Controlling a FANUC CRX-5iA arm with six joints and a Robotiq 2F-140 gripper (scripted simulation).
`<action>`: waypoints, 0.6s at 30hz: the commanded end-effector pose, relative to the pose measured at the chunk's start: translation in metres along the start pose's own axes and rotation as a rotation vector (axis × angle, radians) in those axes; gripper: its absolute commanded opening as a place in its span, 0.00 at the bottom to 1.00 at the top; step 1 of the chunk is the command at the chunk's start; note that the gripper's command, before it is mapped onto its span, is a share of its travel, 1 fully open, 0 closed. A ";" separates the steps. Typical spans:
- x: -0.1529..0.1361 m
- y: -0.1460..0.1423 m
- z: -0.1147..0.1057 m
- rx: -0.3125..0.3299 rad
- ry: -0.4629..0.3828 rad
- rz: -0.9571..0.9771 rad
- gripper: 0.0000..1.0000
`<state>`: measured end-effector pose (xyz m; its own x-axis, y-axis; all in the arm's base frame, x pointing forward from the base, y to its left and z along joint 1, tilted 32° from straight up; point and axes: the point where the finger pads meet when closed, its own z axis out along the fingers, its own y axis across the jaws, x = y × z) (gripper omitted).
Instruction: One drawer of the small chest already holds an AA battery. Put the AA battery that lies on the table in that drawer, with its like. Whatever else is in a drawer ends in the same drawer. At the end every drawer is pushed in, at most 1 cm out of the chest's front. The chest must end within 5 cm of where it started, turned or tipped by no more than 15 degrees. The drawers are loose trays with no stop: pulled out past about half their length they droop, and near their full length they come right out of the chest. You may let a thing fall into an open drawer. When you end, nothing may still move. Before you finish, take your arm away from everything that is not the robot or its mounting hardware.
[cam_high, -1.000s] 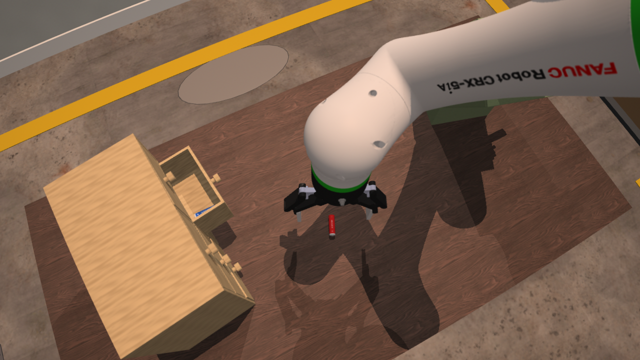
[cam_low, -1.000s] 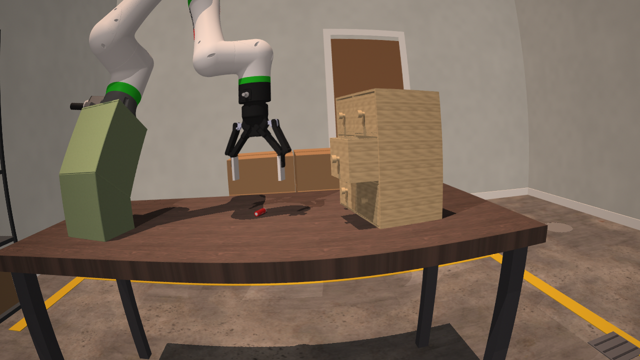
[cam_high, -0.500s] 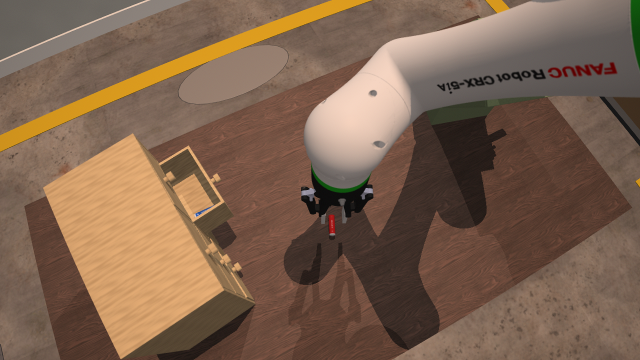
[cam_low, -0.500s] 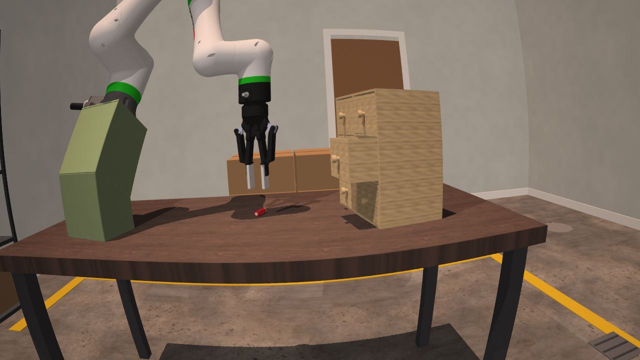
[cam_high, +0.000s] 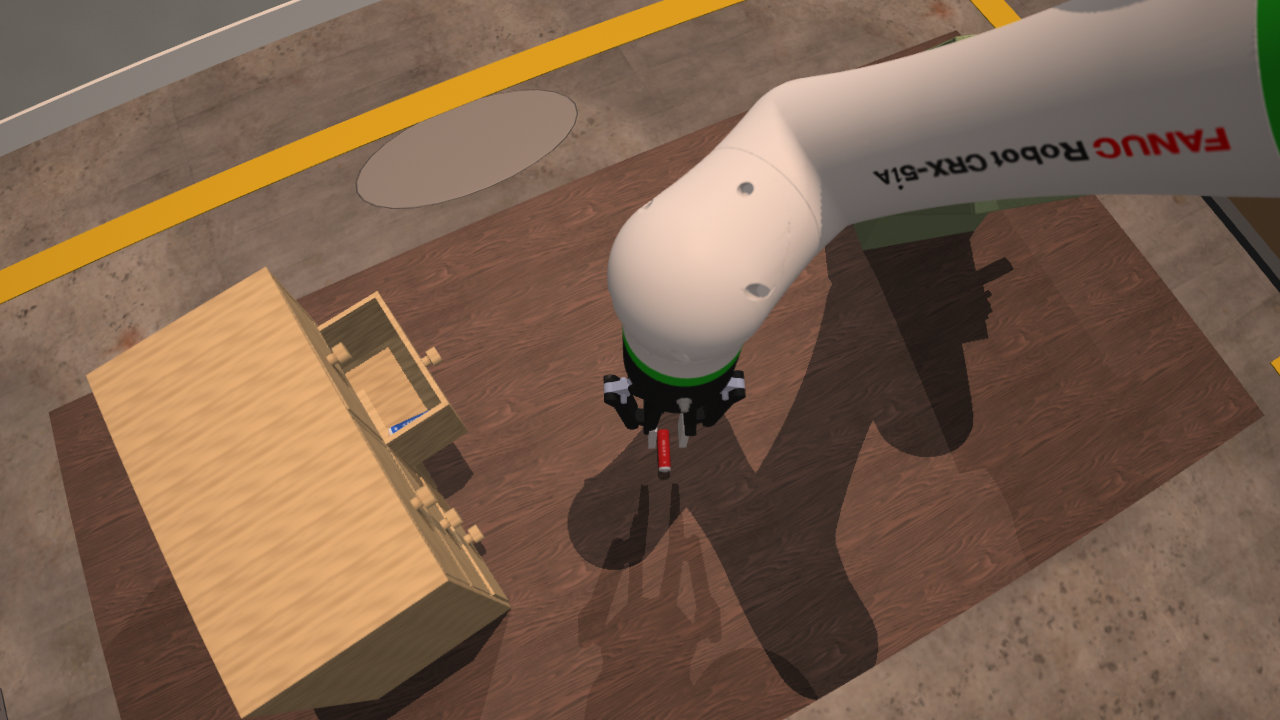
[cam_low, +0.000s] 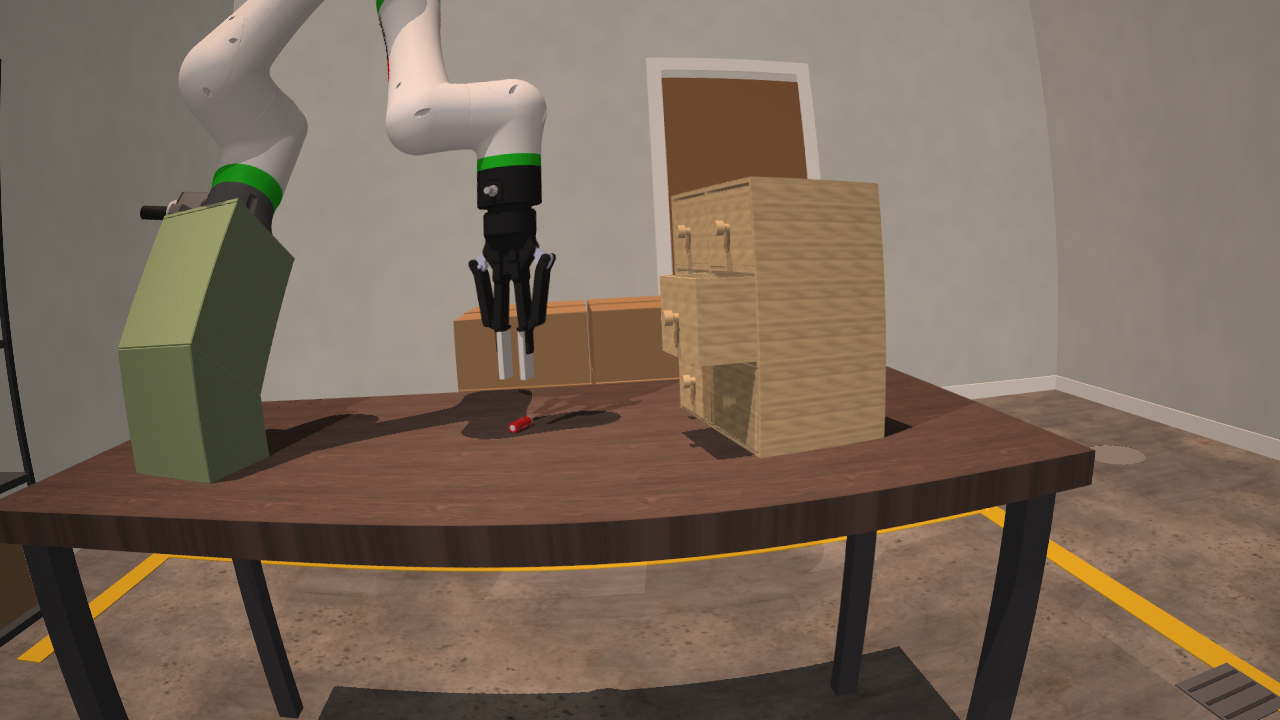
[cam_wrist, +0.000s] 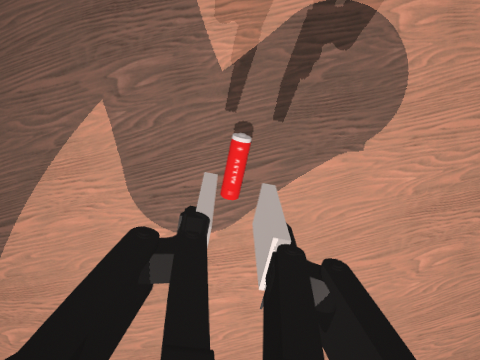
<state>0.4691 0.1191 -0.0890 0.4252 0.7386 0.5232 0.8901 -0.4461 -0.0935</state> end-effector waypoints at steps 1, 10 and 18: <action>0.000 0.000 0.003 -0.001 0.000 0.000 0.17; 0.000 0.000 0.023 -0.001 0.000 0.000 0.17; 0.000 0.000 0.038 -0.001 0.000 0.000 0.17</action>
<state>0.4745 0.1356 -0.1165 0.4251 0.7386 0.5232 0.8901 -0.4460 -0.0935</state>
